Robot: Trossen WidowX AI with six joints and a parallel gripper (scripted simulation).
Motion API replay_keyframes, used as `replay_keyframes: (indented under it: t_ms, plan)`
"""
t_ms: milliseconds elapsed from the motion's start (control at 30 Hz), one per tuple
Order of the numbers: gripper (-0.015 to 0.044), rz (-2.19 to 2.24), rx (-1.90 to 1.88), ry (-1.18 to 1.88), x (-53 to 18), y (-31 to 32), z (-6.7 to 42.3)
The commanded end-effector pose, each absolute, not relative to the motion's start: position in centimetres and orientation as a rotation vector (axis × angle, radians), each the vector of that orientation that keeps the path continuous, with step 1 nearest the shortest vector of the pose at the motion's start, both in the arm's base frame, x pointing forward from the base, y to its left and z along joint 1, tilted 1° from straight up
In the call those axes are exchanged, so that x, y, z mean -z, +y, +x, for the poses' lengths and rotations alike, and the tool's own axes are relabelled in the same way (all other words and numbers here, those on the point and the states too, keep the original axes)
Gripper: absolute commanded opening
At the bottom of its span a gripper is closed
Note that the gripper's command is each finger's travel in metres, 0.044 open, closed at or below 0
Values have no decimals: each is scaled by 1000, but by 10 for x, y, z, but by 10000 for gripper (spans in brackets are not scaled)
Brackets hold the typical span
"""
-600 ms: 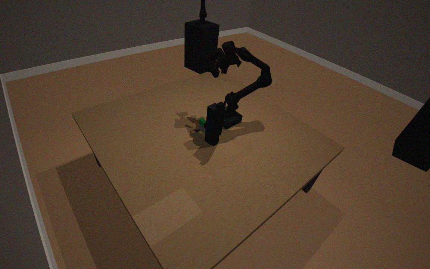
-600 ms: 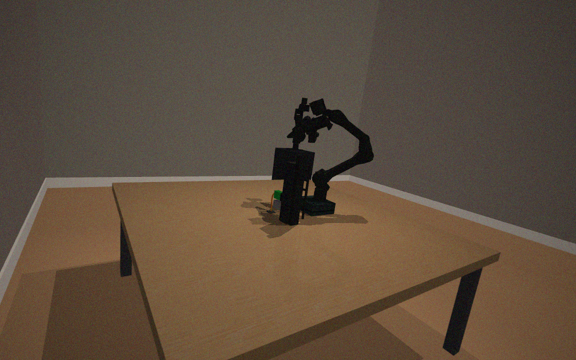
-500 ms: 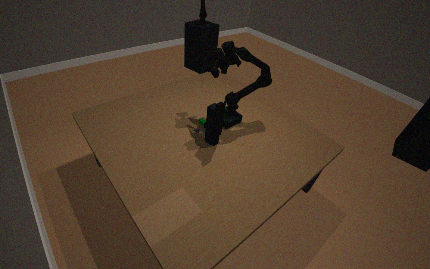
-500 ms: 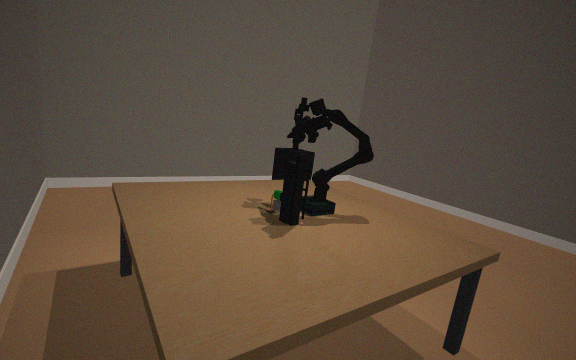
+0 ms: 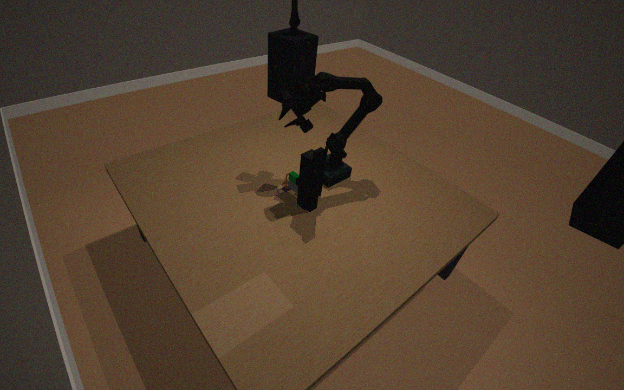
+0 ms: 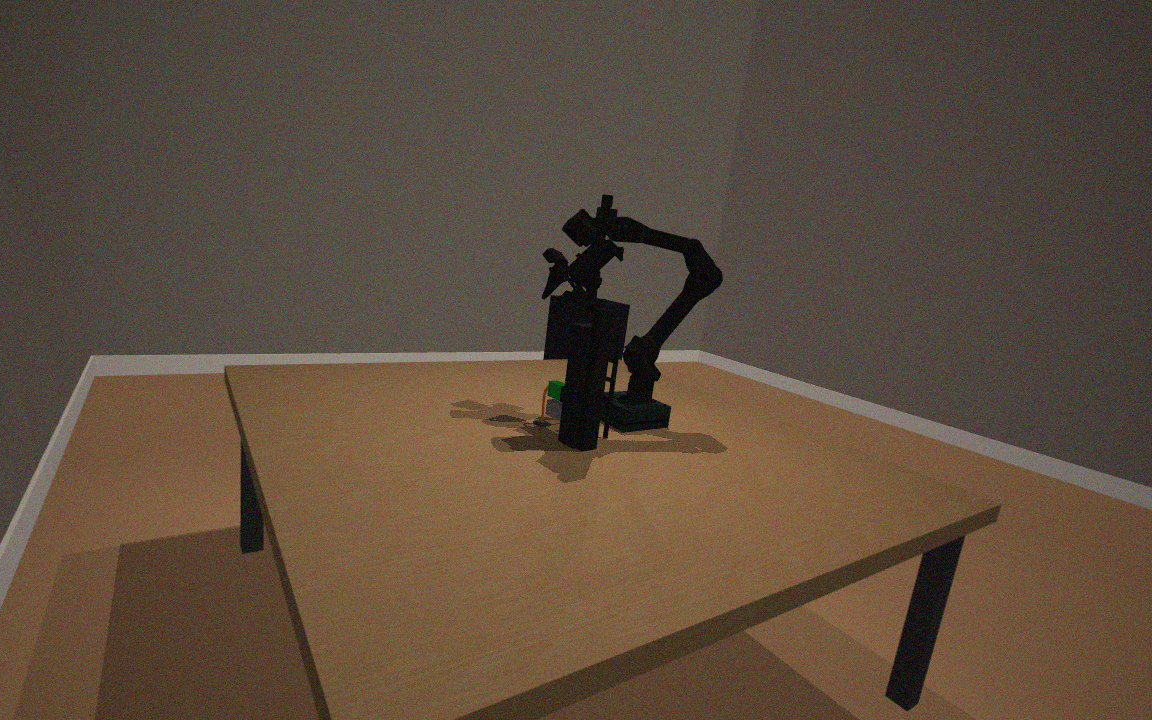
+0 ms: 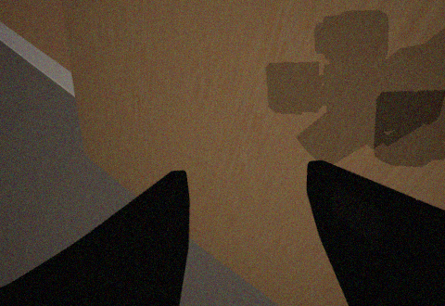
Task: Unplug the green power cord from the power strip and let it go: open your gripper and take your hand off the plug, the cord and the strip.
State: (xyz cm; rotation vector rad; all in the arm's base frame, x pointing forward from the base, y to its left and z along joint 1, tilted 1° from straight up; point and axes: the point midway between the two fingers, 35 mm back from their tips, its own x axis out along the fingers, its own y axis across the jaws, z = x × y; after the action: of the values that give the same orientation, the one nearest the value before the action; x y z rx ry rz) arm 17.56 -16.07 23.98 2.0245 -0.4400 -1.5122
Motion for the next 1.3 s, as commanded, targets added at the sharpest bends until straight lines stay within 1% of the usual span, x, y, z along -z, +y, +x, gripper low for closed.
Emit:
replay_keyframes:
  t_ms: [0,367,433,967,1267]
  plan:
    - [160,1743,1554,235,-182,-140,218]
    - [160,1326,1320,1071,-102,-93,250]
    - [160,1293,1290,1131,-95,-88,251]
    - [160,1289,1285,1139,-94,-88,251]
    - [160,1290,1284,1140,-94,-75,253]
